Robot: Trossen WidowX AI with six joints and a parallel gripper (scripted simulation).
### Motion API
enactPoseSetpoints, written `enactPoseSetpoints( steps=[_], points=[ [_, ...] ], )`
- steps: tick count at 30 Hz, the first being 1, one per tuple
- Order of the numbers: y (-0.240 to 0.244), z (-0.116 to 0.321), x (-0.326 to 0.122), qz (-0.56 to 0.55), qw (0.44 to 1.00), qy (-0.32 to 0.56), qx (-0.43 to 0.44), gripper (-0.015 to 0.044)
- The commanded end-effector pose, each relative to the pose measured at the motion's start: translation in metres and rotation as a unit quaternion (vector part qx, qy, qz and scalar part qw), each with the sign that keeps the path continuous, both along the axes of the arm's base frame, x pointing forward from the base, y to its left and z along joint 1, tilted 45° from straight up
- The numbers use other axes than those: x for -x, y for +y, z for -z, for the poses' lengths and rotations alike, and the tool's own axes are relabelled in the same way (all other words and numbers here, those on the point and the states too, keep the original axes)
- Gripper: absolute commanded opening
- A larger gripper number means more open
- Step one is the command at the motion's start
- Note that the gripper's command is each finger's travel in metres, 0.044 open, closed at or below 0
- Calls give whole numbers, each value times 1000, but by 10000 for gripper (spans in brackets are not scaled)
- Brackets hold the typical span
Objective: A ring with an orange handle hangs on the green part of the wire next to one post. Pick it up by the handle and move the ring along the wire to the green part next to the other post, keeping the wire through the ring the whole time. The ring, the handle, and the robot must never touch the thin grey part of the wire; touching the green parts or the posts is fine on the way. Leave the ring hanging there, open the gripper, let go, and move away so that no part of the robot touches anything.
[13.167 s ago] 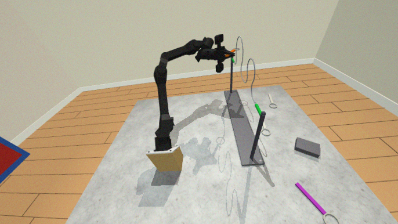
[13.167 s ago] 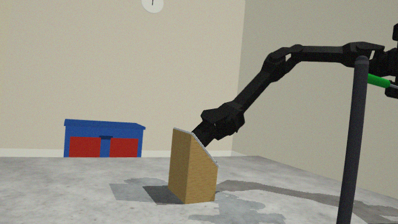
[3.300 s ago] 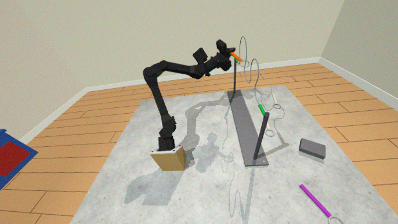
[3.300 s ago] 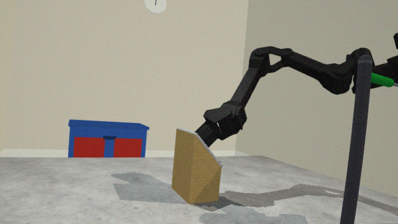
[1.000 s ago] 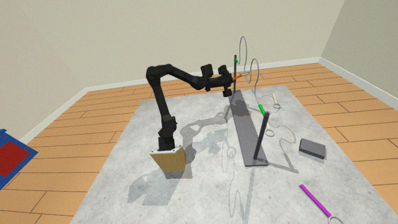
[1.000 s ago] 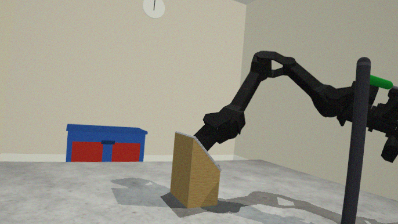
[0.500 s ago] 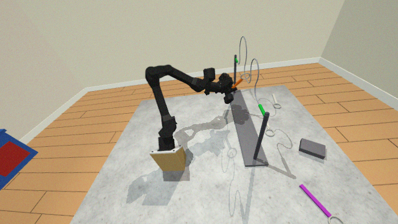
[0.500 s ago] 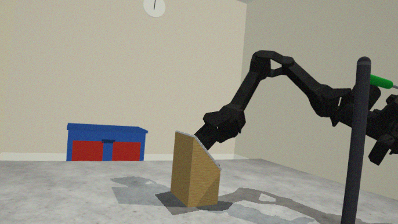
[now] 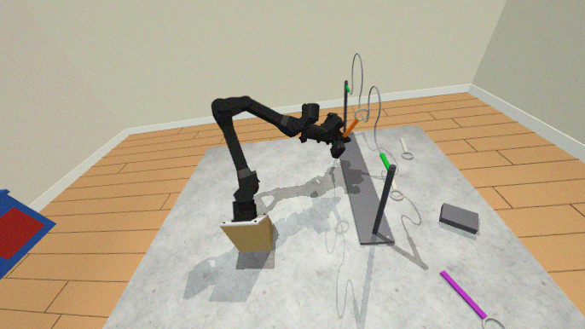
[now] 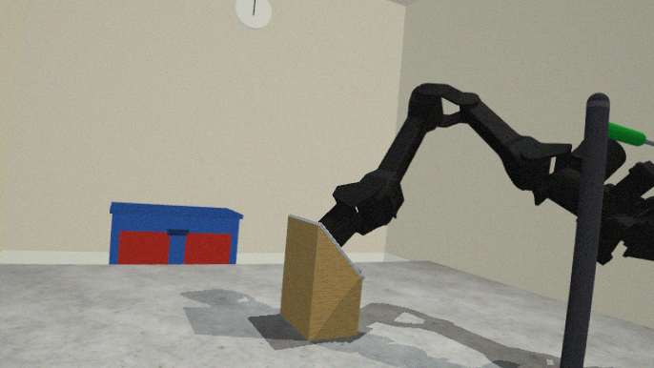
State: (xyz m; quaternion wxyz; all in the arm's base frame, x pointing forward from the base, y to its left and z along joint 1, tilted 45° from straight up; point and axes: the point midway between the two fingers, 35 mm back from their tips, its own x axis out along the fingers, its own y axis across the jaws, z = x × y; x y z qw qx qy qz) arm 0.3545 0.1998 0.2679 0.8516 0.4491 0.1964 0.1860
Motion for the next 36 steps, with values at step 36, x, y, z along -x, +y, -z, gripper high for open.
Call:
enactPoseSetpoints(
  steps=[36],
  points=[
    [-48,50,-2,2,991,-4,131,-150]
  ],
)
